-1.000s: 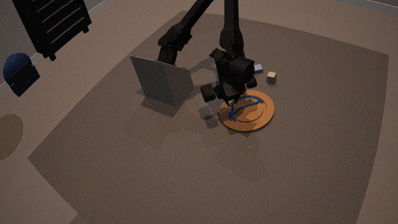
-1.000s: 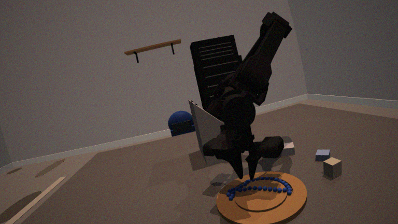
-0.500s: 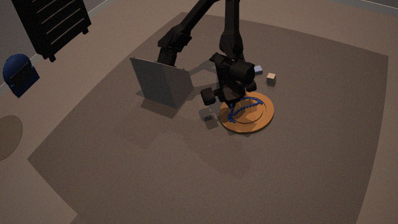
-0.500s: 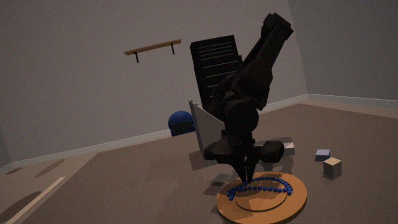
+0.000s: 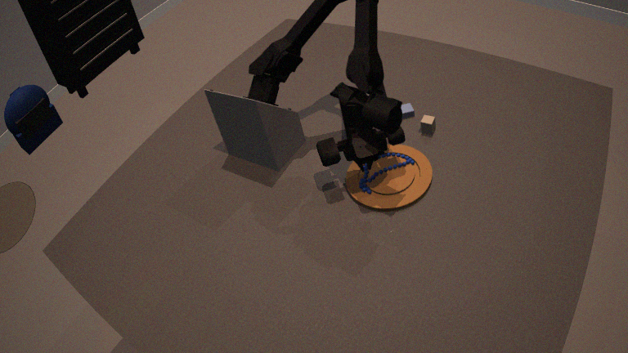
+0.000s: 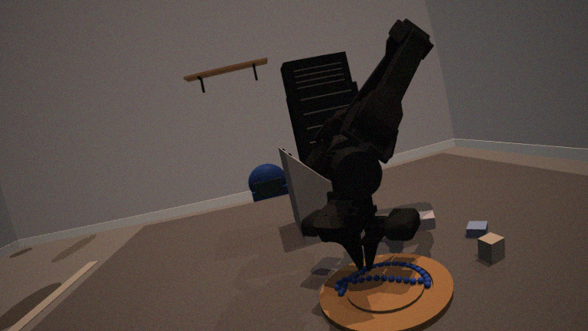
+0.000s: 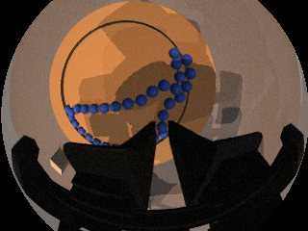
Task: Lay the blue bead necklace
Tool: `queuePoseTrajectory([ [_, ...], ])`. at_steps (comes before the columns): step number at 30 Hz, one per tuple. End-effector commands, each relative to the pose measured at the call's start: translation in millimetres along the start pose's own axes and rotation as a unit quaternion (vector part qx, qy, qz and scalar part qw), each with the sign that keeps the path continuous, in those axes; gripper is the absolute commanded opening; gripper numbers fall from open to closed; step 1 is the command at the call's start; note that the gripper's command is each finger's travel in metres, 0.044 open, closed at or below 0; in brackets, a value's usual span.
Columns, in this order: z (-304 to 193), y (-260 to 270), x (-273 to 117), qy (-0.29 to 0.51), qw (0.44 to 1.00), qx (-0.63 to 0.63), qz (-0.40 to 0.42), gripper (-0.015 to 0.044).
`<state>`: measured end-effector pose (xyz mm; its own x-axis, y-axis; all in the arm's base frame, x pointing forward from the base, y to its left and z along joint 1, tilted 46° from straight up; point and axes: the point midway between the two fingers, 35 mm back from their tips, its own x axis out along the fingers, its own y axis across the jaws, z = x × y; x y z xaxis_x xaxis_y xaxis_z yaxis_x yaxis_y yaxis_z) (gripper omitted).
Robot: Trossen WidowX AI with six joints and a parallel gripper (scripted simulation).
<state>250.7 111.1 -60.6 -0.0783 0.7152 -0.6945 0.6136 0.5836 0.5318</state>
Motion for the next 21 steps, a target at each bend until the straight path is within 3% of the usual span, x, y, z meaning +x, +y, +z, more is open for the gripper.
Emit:
queuePoseTrajectory([
  [1,0.0,0.0,-0.4,0.000,1.000,0.000,0.000,0.0000],
  [21,-0.6,-0.3,-6.0,0.001,1.000,0.002,0.001,0.0000],
])
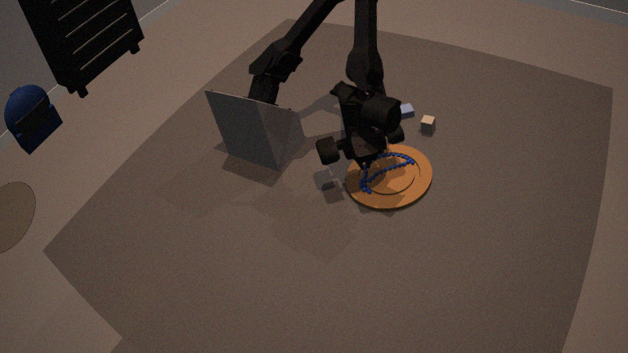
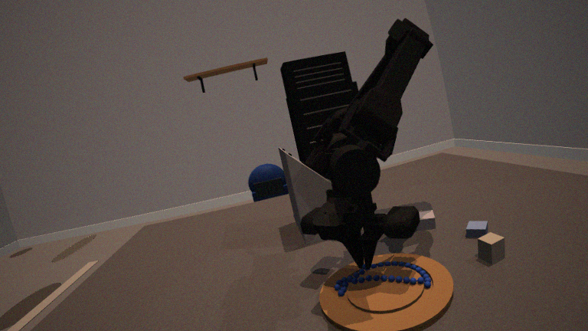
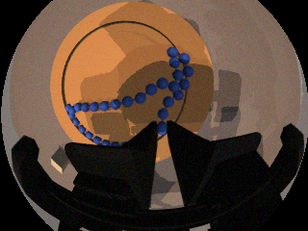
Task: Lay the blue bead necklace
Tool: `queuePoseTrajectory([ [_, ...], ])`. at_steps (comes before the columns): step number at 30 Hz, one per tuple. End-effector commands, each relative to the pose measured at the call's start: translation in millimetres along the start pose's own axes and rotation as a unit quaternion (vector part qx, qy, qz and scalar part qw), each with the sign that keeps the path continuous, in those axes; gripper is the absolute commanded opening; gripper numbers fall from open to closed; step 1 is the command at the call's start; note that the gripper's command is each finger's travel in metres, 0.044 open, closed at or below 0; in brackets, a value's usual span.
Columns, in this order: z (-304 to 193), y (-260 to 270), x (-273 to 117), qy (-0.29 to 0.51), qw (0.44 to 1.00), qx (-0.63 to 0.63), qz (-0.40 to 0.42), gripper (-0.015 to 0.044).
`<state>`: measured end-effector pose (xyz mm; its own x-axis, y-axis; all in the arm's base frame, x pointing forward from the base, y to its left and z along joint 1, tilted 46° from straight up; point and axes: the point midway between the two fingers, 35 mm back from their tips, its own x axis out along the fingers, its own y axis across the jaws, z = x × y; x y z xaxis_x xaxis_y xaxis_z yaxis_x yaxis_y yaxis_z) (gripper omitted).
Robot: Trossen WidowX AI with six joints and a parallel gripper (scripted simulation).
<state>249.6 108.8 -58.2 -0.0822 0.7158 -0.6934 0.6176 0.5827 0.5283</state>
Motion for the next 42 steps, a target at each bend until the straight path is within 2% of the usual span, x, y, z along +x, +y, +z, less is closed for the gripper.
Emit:
queuePoseTrajectory([
  [1,0.5,-0.1,-2.8,-0.001,1.000,-0.001,0.002,0.0000],
  [15,-0.1,-8.3,5.1,-0.001,1.000,0.000,0.002,0.0000],
  [32,-0.8,-7.7,0.4,0.001,1.000,0.000,0.003,0.0440],
  [42,-0.8,-7.8,-2.8,-0.001,1.000,-0.001,0.002,0.0440],
])
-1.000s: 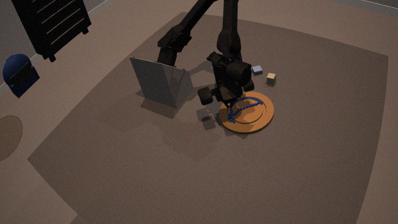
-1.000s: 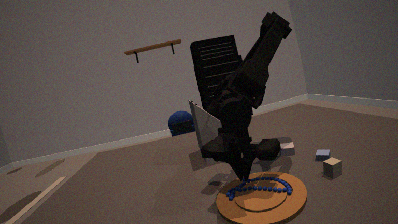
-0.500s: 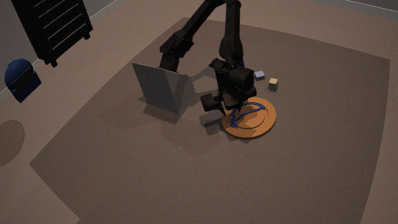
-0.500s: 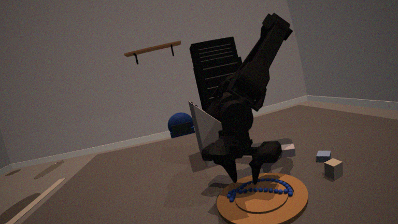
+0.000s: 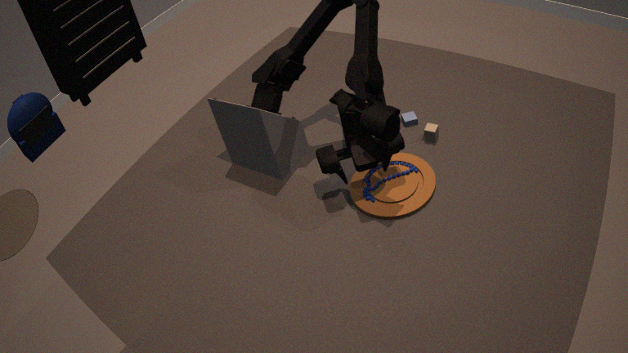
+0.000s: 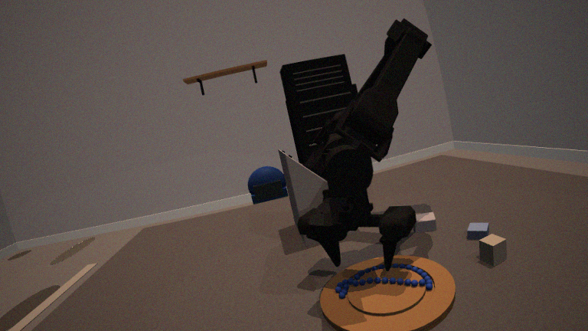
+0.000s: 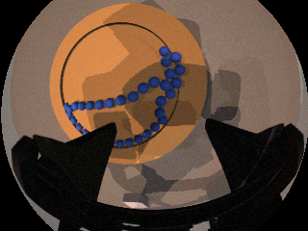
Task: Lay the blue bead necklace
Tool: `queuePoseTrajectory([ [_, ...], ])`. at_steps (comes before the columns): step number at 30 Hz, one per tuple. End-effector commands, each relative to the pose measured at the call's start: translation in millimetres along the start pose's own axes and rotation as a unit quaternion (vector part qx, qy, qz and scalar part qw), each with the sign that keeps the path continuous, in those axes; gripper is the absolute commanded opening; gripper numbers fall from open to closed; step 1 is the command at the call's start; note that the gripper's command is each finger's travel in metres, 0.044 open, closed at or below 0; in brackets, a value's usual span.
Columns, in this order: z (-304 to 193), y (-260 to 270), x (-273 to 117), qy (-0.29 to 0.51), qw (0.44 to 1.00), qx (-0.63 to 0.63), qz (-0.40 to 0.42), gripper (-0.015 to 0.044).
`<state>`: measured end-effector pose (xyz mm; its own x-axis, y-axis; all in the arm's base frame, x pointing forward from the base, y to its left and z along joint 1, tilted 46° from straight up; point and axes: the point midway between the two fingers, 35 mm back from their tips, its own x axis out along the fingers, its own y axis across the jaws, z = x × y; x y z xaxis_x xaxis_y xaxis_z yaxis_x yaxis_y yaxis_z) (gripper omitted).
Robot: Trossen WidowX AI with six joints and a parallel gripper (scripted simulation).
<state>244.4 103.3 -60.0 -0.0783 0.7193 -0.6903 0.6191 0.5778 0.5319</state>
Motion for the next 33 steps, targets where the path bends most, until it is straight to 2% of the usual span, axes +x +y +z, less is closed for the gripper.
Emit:
queuePoseTrajectory([
  [1,0.3,-0.4,-0.5,-0.001,1.000,-0.001,-0.001,0.0440],
  [9,0.3,-0.4,-0.5,-0.001,1.000,-0.001,-0.001,0.0440],
  [16,11.1,1.7,-31.7,-0.002,0.999,-0.033,-0.002,0.0256],
  [21,11.4,1.7,-26.4,-0.002,0.999,-0.034,-0.002,0.0125],
  [33,12.2,2.2,-15.9,-0.003,0.999,-0.034,-0.001,0.0120],
])
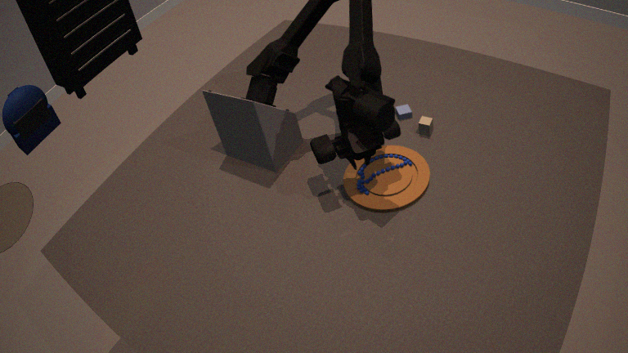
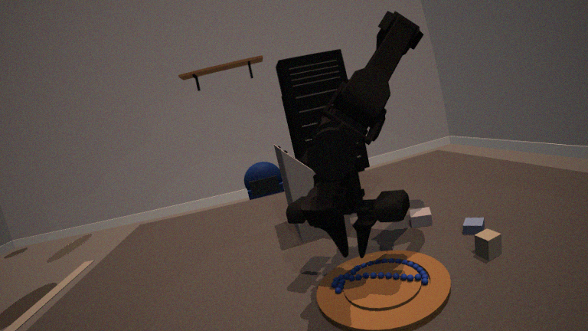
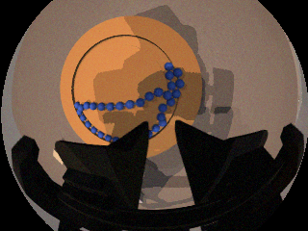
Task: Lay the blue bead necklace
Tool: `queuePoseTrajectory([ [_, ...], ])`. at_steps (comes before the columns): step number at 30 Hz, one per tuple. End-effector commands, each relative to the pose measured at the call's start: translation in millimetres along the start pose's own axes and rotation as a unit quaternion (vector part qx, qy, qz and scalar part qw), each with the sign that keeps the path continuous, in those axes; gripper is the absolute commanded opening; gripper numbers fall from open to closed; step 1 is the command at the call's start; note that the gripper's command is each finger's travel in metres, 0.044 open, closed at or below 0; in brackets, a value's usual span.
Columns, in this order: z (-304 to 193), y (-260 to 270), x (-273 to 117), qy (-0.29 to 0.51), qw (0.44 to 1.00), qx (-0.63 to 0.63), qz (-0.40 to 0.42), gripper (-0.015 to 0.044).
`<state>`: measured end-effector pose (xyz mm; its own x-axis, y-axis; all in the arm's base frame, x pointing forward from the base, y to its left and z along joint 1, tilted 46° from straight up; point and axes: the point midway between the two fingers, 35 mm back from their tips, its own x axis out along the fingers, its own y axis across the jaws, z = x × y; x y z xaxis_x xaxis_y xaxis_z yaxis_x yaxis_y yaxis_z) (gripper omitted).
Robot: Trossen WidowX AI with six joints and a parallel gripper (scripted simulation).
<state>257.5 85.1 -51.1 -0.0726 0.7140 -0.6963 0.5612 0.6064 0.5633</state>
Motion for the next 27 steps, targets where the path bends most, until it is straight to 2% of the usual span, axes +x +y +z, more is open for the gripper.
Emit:
queuePoseTrajectory([
  [1,-0.7,-0.1,6.0,0.002,1.000,0.002,0.001,0.0120],
  [16,-2.4,-0.4,27.8,0.004,1.000,0.002,0.001,0.0120],
  [21,-1.6,-0.1,25.3,0.003,1.000,-0.001,-0.001,0.0000],
  [27,-1.6,-0.1,25.3,0.003,1.000,-0.001,-0.001,0.0000],
])
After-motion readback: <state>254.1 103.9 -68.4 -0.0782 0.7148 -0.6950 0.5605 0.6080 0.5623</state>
